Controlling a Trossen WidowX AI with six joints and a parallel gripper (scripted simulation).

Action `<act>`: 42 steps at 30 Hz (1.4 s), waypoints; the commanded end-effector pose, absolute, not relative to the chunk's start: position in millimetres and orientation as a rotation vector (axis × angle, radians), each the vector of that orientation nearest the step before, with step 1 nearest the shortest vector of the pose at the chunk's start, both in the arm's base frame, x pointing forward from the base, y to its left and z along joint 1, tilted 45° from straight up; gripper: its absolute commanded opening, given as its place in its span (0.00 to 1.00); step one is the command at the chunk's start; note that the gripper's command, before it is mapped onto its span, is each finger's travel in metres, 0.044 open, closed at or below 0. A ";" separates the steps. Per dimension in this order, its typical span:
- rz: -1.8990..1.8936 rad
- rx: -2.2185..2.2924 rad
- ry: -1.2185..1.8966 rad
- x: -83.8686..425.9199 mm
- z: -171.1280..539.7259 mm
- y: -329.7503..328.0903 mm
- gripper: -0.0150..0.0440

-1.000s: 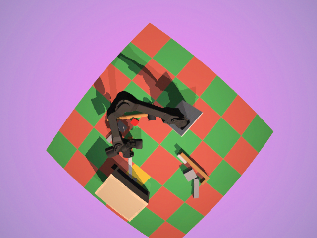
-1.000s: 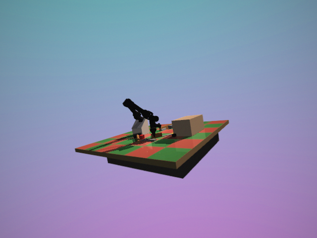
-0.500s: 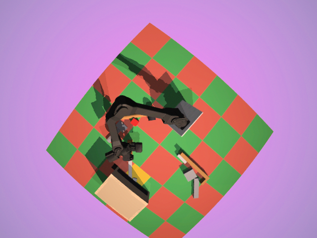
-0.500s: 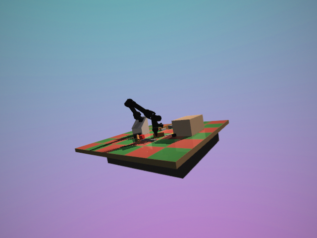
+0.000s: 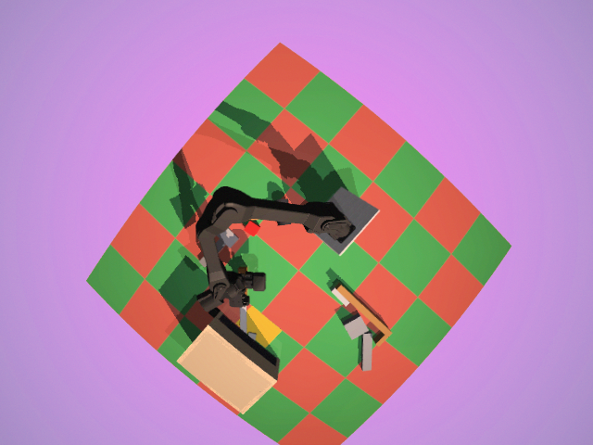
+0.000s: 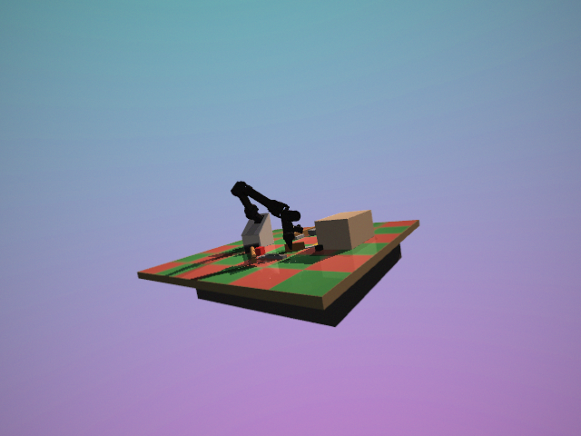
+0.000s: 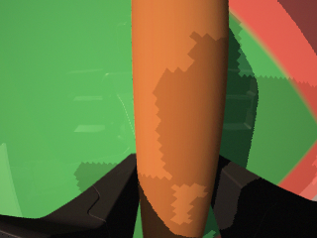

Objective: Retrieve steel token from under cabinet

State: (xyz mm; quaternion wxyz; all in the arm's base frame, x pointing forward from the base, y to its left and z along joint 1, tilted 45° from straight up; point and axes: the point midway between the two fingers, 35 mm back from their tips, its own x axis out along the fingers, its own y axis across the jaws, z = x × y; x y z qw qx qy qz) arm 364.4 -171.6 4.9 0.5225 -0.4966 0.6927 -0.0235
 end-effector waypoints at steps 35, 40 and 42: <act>-0.055 -1.183 1.647 378.3 -15.0 -152.1 0.25; -0.055 -1.183 1.647 375.5 -17.1 -150.0 0.25; -0.055 -1.183 1.647 374.5 -17.9 -149.2 0.25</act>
